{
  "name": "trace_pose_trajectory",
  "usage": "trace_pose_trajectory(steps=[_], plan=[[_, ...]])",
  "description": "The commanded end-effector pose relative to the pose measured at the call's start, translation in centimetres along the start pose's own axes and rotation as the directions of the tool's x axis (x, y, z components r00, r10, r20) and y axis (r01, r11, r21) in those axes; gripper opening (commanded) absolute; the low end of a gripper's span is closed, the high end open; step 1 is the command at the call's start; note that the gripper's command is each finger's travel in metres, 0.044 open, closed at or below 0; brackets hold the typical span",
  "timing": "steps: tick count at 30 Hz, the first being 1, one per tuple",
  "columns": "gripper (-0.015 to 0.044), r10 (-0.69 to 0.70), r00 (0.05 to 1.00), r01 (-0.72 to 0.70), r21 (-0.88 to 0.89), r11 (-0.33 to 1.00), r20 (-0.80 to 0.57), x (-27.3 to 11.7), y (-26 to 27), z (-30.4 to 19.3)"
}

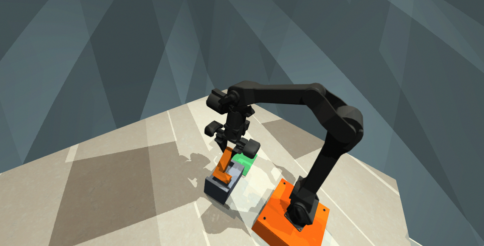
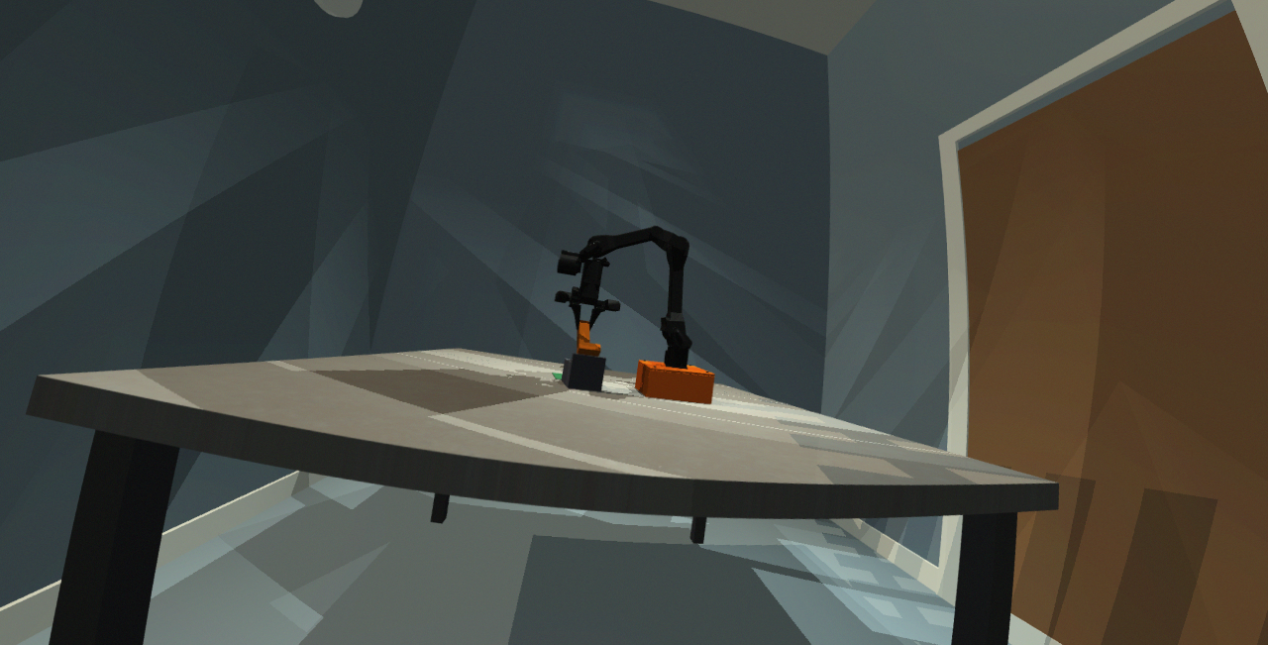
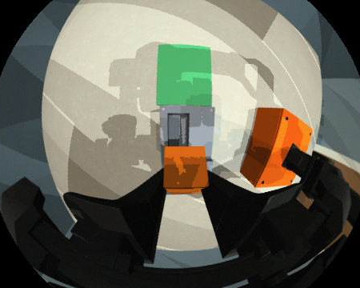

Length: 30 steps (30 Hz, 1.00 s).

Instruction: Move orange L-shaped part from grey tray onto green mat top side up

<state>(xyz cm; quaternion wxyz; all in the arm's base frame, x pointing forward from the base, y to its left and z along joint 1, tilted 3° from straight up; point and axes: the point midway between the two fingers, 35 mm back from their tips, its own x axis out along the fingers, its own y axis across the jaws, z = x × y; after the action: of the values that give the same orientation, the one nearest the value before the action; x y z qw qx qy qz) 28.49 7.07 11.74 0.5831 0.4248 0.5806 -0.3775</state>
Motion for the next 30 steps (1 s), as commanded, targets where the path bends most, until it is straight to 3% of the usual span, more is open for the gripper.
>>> trace_pose_trajectory(steps=[1, 30], plan=[[0.0, 0.006, 1.0, -0.006, -0.005, 1.0, -0.002, -0.4, 0.1, 0.0], [0.0, 0.004, 1.0, -0.004, -0.005, 1.0, 0.01, -0.2, -1.0, 10.7]])
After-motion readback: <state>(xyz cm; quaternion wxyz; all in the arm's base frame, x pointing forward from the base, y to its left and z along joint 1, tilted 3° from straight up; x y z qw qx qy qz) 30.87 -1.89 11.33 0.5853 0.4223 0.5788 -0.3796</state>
